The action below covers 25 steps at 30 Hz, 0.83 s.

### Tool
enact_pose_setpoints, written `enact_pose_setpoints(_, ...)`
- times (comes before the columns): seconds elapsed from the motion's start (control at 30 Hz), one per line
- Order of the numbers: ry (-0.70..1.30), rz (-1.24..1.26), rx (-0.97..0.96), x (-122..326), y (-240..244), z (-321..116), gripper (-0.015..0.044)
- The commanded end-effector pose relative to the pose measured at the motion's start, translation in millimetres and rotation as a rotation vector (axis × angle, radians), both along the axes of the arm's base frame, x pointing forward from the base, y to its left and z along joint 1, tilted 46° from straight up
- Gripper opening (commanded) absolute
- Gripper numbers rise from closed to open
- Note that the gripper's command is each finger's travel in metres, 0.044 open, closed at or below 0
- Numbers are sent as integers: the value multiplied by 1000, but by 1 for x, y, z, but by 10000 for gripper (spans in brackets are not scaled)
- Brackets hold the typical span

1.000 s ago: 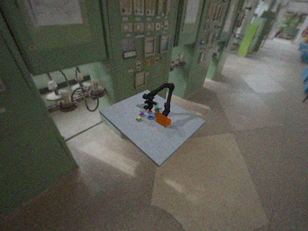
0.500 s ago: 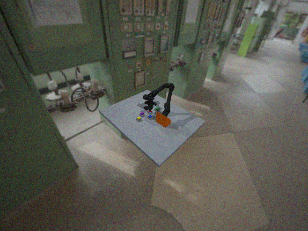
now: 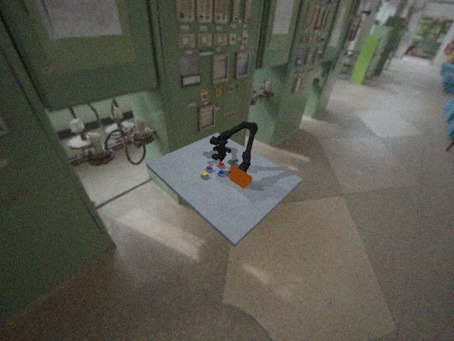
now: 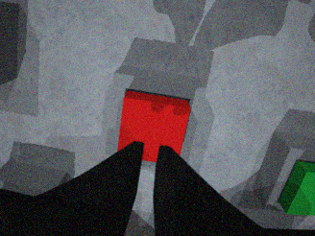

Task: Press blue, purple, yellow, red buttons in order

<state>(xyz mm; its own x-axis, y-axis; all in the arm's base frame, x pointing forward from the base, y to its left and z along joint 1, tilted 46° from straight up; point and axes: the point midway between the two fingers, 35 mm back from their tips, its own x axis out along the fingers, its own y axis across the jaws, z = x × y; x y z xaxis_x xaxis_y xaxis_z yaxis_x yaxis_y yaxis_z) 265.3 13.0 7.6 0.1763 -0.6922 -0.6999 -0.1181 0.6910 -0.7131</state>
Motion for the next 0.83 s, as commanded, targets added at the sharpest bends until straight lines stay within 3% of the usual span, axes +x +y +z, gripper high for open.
enact_pose_setpoints(0.0,-1,0,11,2,14,-1,99)
enact_pose_setpoints(0.37,13,35,41,-19,160,-78,387)
enact_pose_setpoints(0.53,2,-2,27,-52,200,-110,400)
enact_pose_setpoints(0.8,-1,-6,24,-57,204,-114,400)
